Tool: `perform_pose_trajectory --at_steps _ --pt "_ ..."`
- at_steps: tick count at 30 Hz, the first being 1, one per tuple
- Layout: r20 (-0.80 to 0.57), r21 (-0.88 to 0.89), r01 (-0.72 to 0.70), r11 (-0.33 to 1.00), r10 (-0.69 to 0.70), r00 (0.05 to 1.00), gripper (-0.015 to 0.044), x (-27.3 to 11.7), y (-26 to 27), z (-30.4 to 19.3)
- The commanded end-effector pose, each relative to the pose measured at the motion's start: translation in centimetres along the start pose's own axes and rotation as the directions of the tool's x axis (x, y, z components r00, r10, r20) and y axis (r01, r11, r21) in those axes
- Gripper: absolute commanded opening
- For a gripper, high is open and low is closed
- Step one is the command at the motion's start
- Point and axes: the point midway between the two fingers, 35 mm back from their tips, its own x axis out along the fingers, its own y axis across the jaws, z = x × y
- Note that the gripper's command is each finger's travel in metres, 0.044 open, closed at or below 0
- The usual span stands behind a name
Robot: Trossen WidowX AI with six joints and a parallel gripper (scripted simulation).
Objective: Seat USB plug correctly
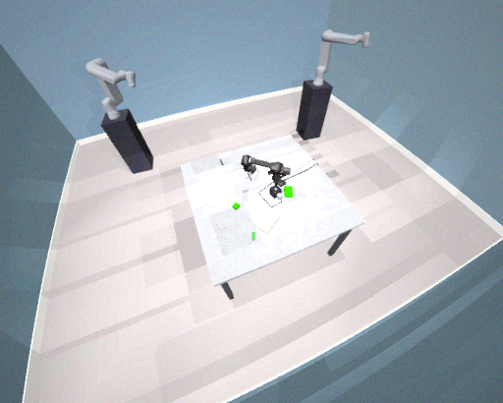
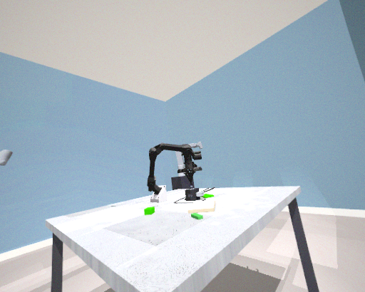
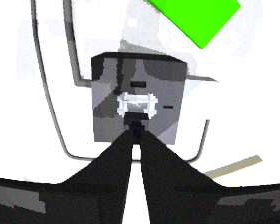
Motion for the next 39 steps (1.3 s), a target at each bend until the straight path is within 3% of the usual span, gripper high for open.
perform_pose_trajectory --at_steps 1,39 --pt "-0.004 -0.004 0.005 1.000 -0.005 1.000 0.0000 0.05 -0.07 -0.04" --pt "-0.004 -0.010 0.005 1.000 -0.005 1.000 0.0000 0.51 -0.12 -0.04"
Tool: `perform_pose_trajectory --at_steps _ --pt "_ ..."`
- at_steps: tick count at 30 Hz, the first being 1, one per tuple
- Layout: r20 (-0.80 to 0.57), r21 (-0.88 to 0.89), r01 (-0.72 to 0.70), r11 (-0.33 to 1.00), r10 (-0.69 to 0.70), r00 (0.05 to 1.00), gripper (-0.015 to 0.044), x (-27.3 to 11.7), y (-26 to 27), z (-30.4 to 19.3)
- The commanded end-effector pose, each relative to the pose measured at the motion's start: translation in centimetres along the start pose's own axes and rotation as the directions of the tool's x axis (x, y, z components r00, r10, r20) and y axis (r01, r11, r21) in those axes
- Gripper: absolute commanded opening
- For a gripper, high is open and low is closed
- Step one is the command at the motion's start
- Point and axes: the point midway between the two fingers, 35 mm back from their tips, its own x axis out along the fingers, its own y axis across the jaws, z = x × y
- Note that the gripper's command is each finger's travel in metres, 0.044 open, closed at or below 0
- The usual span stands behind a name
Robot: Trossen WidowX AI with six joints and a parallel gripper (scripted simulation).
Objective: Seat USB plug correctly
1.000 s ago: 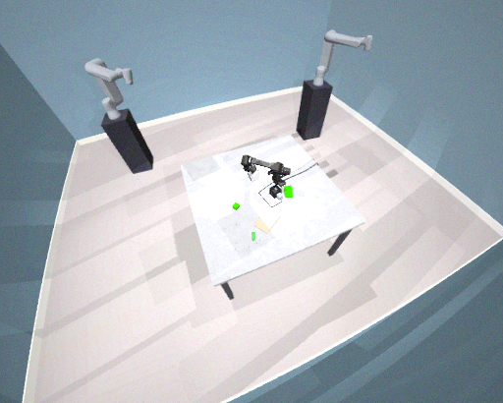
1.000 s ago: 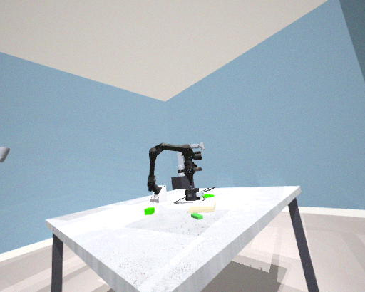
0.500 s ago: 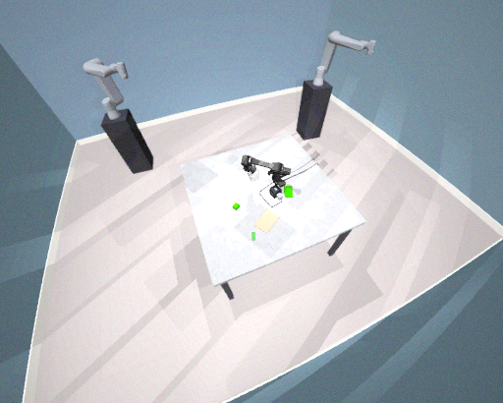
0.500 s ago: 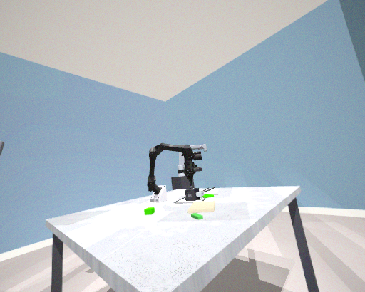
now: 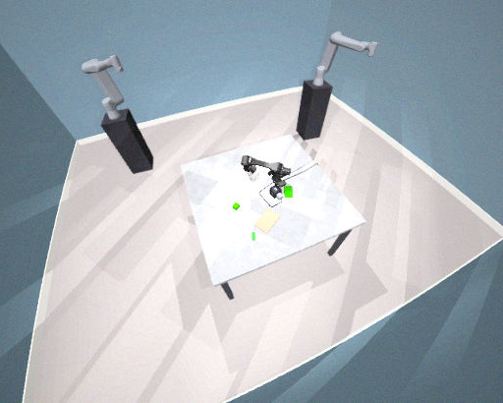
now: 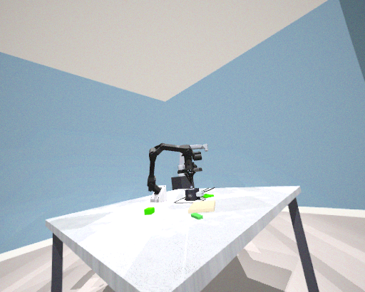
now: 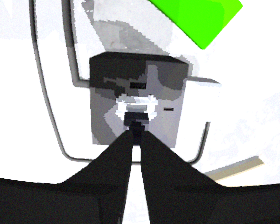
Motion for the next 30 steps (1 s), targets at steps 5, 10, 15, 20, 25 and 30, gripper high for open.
perform_pose_trajectory --at_steps 5,10,15,20,25,30 --pt "-0.004 -0.004 0.004 1.000 -0.004 1.000 0.0000 0.11 -0.07 -0.04" --pt "-0.004 -0.005 0.004 1.000 -0.004 1.000 0.0000 0.17 -0.08 -0.04" --pt "-0.004 -0.006 0.004 1.000 -0.004 1.000 0.0000 0.23 -0.08 -0.04" --pt "-0.004 -0.006 0.004 1.000 -0.004 1.000 0.0000 0.29 -0.08 -0.04" --pt "-0.004 -0.006 0.004 1.000 -0.004 1.000 0.0000 0.35 -0.09 -0.04" --pt "-0.004 -0.006 0.004 1.000 -0.004 1.000 0.0000 0.41 -0.09 -0.04"
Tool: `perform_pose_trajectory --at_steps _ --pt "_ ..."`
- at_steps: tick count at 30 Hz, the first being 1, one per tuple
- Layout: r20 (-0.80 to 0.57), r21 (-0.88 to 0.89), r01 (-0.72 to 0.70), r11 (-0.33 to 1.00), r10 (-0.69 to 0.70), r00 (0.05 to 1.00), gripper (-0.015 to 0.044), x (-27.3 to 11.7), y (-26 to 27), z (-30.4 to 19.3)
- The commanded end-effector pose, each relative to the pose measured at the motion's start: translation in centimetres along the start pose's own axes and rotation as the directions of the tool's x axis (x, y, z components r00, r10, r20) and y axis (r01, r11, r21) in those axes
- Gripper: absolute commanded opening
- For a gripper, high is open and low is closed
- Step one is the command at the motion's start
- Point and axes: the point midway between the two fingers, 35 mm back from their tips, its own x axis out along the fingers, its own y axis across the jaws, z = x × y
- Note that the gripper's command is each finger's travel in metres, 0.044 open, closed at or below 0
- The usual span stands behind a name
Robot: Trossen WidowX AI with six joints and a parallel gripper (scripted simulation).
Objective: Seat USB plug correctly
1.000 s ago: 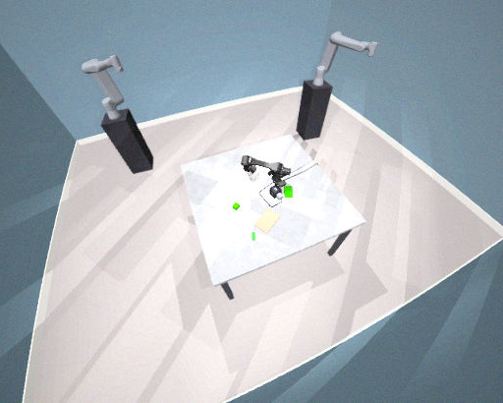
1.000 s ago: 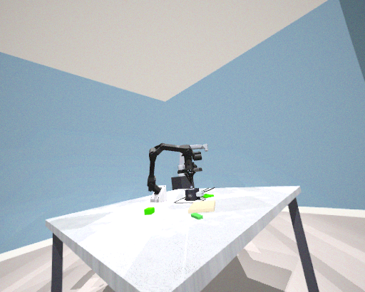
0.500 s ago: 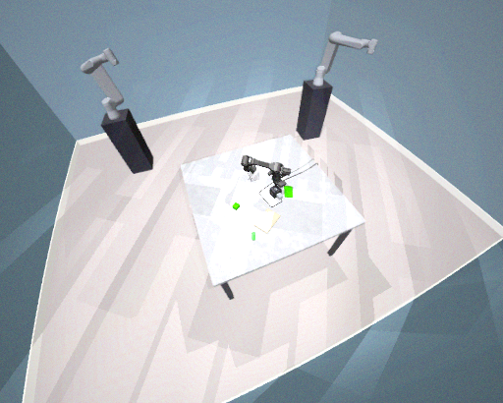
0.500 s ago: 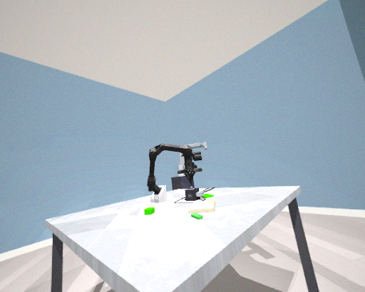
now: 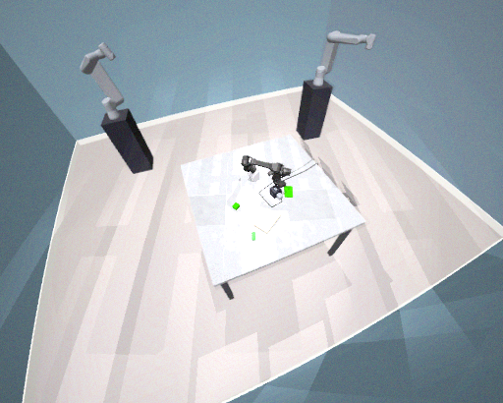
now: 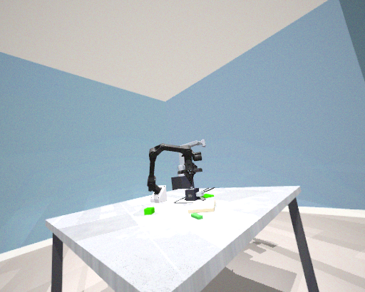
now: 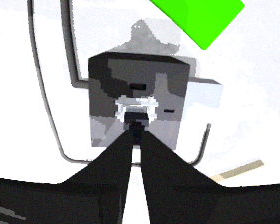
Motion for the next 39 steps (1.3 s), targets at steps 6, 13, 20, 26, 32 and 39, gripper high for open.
perform_pose_trajectory --at_steps 6,13,20,26,32,39 --pt "-0.004 -0.003 0.004 1.000 -0.004 1.000 0.0000 0.12 -0.07 -0.04" --pt "-0.004 -0.003 0.004 1.000 -0.004 1.000 0.0000 0.20 -0.07 -0.04" --pt "-0.004 -0.003 0.004 1.000 -0.004 1.000 0.0000 0.28 -0.07 -0.04" --pt "-0.004 -0.003 0.004 1.000 -0.004 1.000 0.0000 0.36 -0.07 -0.04" --pt "-0.004 -0.003 0.004 1.000 -0.004 1.000 0.0000 0.43 -0.07 -0.04" --pt "-0.004 -0.003 0.004 1.000 -0.004 1.000 0.0000 0.51 -0.07 -0.04"
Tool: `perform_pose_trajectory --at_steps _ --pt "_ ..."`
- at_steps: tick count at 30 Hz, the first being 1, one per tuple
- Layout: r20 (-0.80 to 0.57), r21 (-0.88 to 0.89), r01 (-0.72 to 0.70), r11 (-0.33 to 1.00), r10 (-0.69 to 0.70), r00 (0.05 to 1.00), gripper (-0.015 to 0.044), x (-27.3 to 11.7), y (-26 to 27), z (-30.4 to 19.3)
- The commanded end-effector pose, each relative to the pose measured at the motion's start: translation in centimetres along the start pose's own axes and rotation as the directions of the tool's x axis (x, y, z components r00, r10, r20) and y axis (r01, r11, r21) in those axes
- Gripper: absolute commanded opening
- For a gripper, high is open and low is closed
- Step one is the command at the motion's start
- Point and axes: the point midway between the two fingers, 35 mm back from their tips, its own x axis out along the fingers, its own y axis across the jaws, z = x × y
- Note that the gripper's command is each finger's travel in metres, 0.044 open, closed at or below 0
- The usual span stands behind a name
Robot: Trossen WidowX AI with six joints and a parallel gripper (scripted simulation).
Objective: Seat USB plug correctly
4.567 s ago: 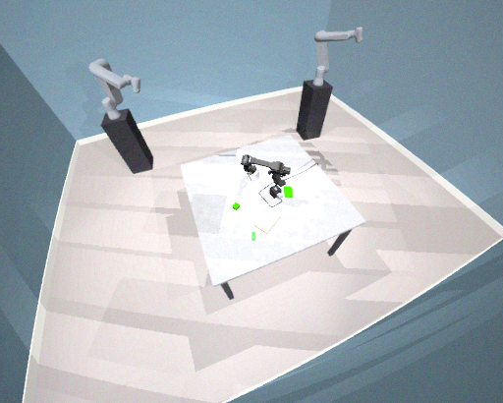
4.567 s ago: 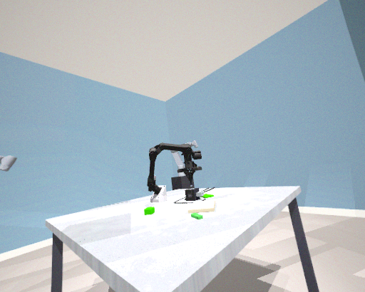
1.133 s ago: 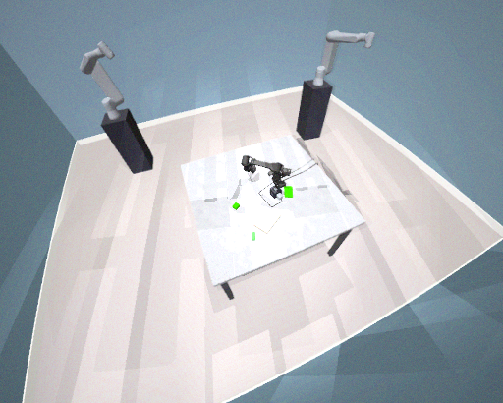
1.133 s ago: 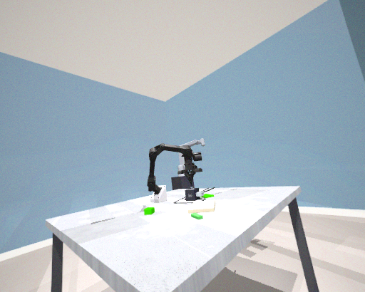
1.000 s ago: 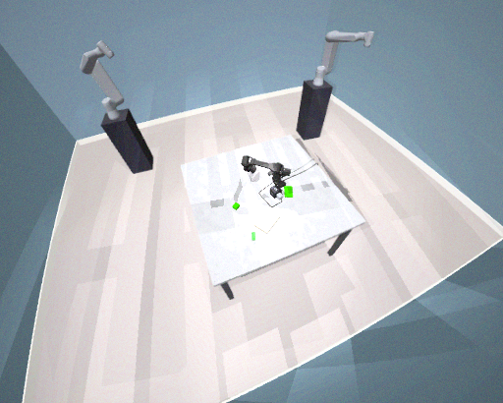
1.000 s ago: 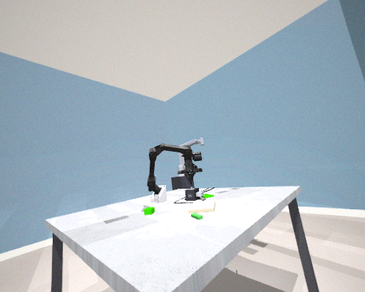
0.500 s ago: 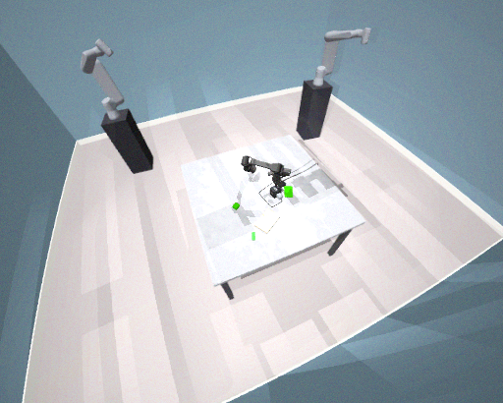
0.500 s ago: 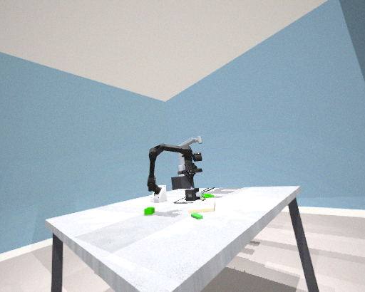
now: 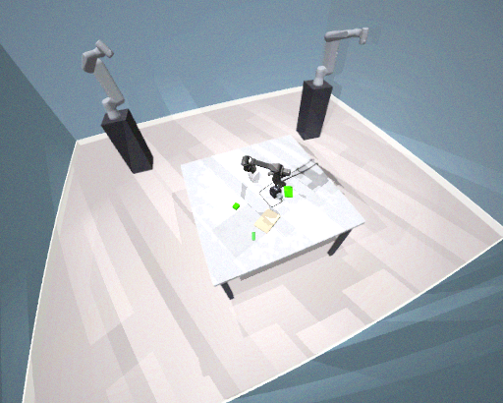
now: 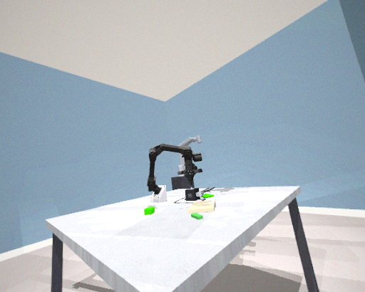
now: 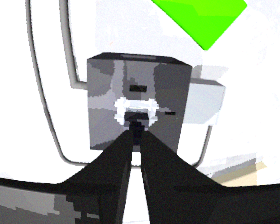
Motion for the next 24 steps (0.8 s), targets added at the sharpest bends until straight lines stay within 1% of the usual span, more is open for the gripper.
perform_pose_trajectory --at_steps 1,24 --pt "-0.004 -0.003 0.005 1.000 -0.005 1.000 0.0000 0.04 -0.07 -0.05" --pt "-0.004 -0.003 0.005 1.000 -0.005 1.000 0.0000 0.32 -0.07 -0.05"
